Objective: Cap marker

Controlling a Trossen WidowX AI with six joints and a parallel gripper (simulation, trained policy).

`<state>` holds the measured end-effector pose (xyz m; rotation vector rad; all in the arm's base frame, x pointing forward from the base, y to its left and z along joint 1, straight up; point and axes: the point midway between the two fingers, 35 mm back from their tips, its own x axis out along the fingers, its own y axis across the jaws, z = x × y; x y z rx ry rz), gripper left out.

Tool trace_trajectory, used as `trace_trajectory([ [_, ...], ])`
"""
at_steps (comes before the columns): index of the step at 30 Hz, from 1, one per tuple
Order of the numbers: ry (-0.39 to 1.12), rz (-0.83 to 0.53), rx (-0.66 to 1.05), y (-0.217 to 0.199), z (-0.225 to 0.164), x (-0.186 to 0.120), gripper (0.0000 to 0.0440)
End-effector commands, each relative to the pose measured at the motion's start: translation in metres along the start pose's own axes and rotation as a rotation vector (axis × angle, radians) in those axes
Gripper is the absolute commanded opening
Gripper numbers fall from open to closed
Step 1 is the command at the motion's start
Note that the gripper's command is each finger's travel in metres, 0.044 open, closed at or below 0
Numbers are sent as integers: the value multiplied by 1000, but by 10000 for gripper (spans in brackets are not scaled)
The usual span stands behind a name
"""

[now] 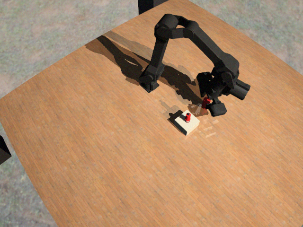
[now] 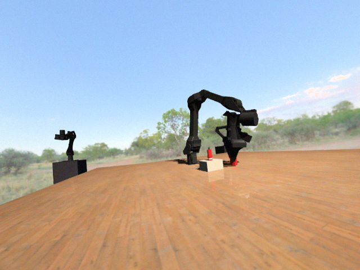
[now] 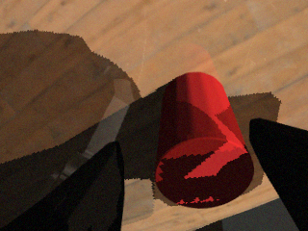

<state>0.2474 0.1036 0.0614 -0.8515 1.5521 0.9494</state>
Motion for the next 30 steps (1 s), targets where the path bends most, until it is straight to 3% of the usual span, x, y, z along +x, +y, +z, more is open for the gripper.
trace_trajectory([
  [1, 12, -8, -18, 0, -2, 5, 248],
  [3, 11, -17, -26, 0, -1, 5, 219],
  [8, 5, -39, -40, 1, -2, -1, 89],
  [30, -74, -131, 0, -22, -19, -69, 64],
])
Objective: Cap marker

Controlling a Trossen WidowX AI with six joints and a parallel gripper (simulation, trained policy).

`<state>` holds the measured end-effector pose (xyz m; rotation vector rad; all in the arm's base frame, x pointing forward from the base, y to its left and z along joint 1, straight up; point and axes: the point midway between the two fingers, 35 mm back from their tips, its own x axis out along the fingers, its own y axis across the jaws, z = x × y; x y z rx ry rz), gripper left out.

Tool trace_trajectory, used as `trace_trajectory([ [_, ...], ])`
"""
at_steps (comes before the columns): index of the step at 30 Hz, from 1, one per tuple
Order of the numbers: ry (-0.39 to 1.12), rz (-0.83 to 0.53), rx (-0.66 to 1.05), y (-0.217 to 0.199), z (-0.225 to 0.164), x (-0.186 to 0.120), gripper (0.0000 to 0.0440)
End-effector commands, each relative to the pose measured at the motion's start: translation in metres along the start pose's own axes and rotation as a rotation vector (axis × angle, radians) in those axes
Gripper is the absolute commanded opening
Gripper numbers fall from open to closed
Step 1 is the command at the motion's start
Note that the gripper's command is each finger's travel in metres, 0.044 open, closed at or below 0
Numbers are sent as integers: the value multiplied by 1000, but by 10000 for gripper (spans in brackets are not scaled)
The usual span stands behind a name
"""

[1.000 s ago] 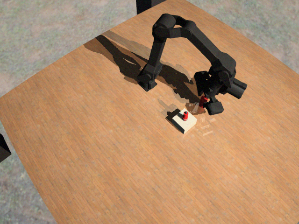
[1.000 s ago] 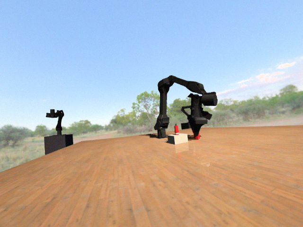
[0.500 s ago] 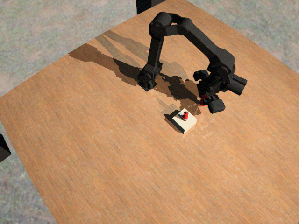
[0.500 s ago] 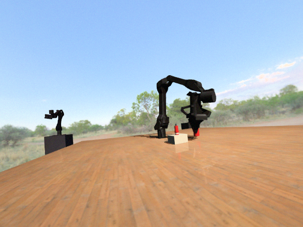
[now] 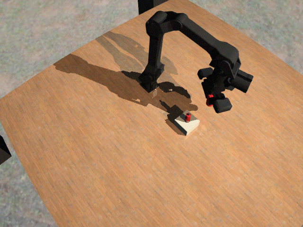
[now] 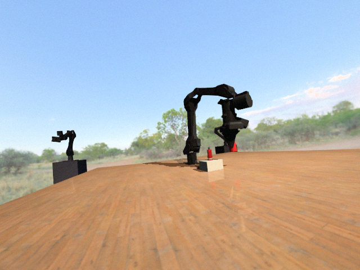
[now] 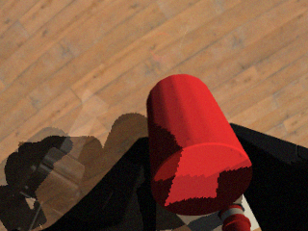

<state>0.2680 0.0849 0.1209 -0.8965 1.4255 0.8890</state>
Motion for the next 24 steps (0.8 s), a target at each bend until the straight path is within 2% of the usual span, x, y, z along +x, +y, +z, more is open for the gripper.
trace_trajectory([
  [1, -7, -14, 11, -7, -6, -10, 63],
  [11, -10, -10, 61, -19, -31, -31, 53],
  [24, 3, 10, 146, -31, -73, -44, 33],
])
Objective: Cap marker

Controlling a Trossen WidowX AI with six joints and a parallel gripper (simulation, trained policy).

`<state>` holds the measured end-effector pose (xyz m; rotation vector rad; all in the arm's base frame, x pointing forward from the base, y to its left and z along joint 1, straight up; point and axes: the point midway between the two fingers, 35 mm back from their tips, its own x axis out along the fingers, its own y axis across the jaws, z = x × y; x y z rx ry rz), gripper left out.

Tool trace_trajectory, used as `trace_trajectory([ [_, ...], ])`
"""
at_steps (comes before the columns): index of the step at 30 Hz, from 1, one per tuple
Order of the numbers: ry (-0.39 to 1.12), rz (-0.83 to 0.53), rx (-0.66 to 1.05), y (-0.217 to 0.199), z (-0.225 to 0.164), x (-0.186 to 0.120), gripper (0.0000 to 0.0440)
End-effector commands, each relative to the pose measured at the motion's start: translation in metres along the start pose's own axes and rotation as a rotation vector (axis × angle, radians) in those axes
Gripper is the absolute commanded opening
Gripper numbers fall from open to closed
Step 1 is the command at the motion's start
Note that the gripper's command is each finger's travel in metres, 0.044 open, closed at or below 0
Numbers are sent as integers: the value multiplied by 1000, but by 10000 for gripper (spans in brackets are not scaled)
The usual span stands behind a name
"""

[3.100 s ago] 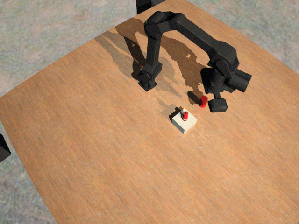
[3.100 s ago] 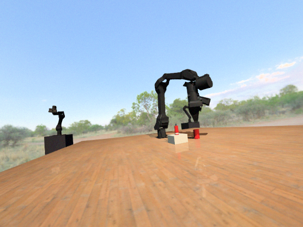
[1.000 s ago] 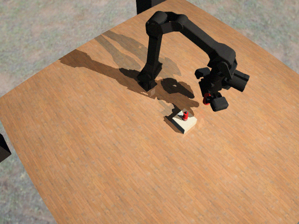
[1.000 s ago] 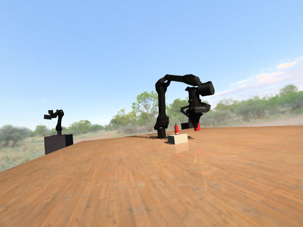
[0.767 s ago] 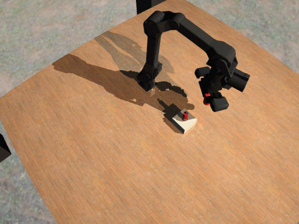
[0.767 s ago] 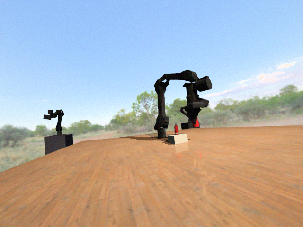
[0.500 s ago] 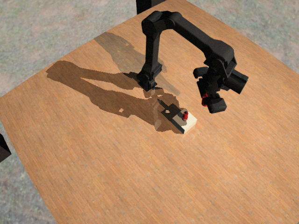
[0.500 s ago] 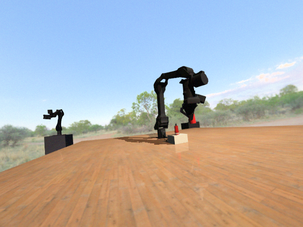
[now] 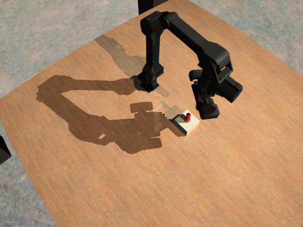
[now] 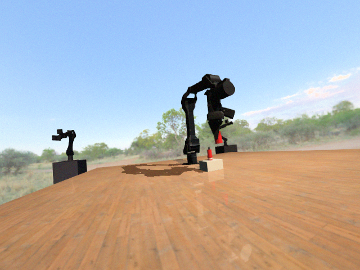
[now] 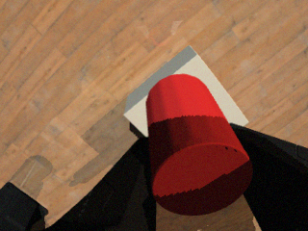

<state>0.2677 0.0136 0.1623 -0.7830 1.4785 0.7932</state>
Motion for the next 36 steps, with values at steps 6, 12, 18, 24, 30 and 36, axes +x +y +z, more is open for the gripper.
trace_trajectory([
  [6, 6, 5, 51, -9, -25, -6, 22],
  [12, 9, 21, 80, -11, -36, -5, 11],
  [18, 12, 47, 93, -10, -39, 2, 2],
  [24, 13, 64, 100, -10, -41, 12, 0],
  [30, 16, 78, 101, -10, -41, 23, 0],
  [36, 16, 99, 88, -9, -40, 39, 0],
])
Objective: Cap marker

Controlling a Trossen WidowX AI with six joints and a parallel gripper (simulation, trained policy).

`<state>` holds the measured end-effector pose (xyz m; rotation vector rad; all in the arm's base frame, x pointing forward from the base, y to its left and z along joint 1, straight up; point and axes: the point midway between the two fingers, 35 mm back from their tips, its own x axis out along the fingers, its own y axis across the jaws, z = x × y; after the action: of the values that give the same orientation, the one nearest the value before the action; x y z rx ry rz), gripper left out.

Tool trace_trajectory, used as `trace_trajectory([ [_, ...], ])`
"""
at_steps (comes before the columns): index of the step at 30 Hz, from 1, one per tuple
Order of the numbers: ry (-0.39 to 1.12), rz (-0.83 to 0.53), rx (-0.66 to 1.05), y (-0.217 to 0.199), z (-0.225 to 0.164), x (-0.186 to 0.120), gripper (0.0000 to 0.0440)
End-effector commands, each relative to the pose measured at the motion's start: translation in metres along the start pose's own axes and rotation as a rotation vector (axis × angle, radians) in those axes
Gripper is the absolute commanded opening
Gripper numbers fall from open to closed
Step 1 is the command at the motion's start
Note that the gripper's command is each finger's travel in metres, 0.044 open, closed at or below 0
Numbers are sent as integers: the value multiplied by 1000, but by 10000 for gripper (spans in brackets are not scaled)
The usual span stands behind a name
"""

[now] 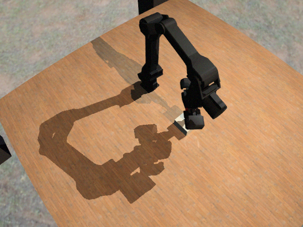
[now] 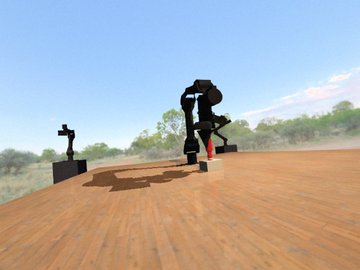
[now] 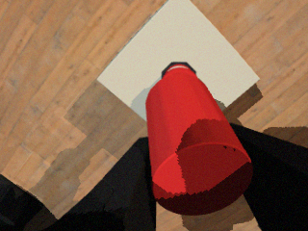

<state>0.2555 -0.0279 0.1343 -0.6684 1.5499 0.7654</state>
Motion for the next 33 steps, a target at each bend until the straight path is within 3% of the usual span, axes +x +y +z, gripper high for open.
trace_trajectory([
  [1, 6, 32, -10, 3, 0, 13, 0],
  [22, 5, 37, -66, -1, 0, 47, 9],
  [24, 11, 50, -70, 2, -2, 50, 40],
  [33, 14, 25, -98, -3, -3, 54, 54],
])
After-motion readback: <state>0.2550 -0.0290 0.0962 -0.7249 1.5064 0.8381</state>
